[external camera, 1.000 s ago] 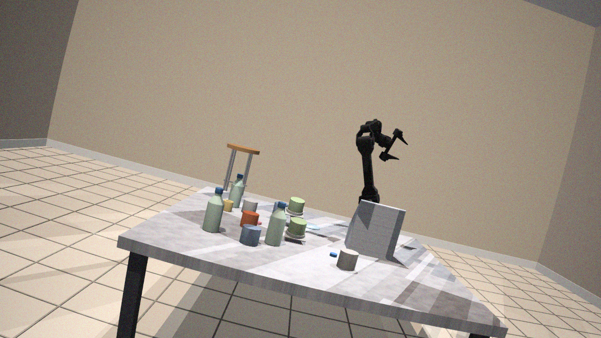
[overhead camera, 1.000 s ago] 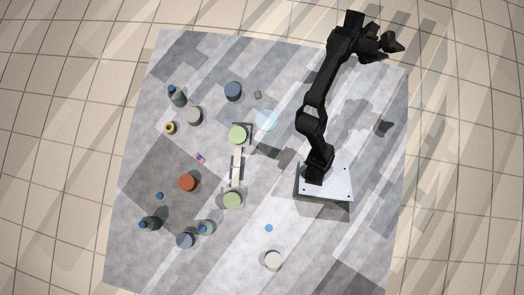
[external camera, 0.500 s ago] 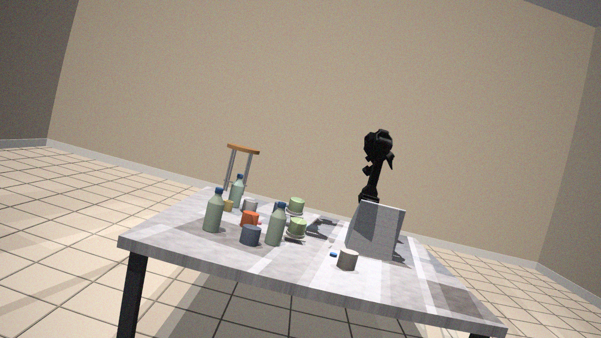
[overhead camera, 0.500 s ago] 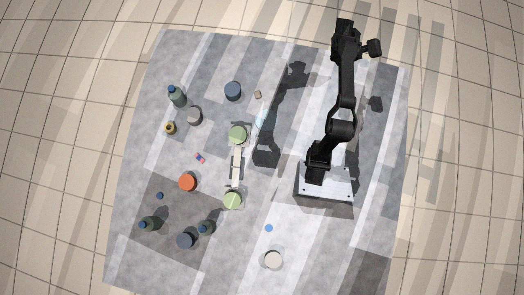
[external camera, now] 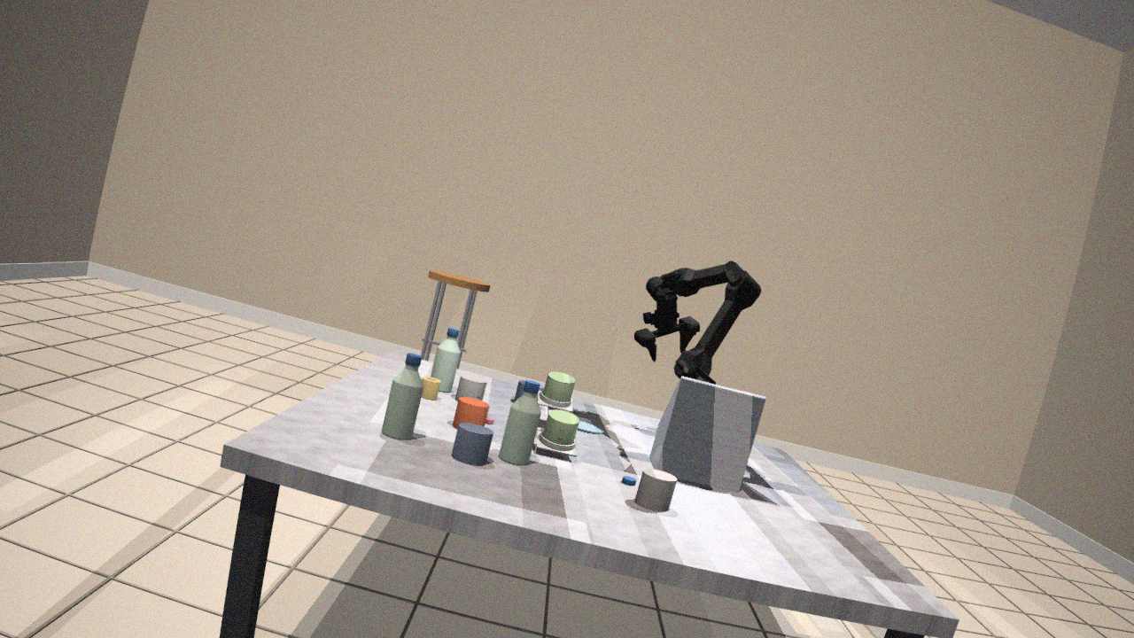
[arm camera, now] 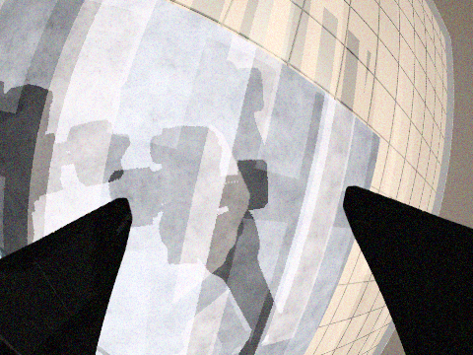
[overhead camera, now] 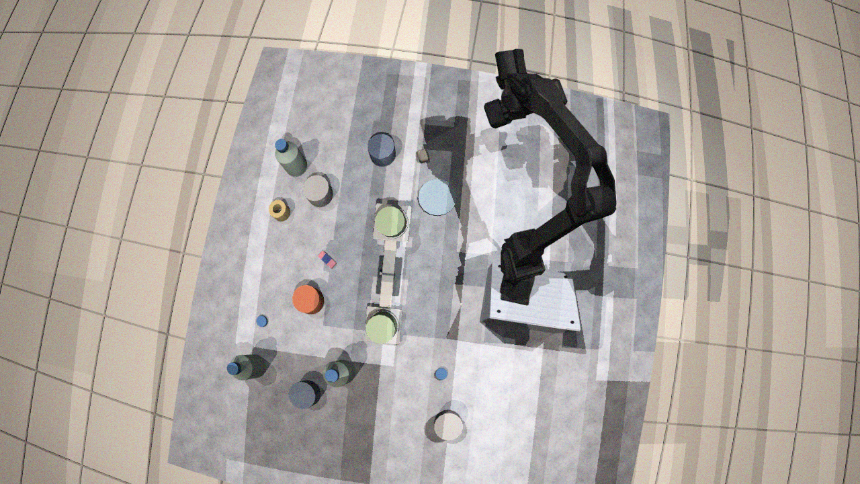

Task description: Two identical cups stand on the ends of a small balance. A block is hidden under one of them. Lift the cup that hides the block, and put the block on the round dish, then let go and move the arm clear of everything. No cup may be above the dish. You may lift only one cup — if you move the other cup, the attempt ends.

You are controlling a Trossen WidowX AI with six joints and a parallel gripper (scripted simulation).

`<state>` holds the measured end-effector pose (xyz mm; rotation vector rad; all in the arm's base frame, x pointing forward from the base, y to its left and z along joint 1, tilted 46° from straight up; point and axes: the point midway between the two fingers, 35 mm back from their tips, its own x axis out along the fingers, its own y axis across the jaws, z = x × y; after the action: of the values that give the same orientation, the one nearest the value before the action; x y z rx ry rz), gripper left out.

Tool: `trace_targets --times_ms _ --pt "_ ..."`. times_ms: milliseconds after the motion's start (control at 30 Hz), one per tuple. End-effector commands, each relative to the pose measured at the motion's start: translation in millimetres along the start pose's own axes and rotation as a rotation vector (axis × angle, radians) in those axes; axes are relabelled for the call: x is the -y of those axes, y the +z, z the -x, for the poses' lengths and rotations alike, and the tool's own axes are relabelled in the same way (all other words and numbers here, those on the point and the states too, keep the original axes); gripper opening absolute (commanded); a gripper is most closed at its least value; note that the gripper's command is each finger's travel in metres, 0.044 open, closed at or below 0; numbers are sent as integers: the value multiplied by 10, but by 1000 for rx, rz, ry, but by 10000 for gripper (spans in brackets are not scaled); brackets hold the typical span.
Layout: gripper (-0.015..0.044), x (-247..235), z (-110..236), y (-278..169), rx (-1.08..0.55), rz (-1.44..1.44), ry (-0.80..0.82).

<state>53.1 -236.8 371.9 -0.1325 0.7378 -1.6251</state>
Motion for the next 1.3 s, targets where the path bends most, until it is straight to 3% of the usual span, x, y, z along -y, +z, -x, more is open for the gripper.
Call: trace_targets --times_ms 0,333,667,933,1267 --pt "440 -437 15 -46 14 56 94" --pt "440 -1497 398 -299 100 254 366" --pt "440 -2331 1070 -890 222 457 601" --pt "440 -2662 1610 -1544 356 624 757" --pt "440 -2699 2058 -2404 573 816 922"
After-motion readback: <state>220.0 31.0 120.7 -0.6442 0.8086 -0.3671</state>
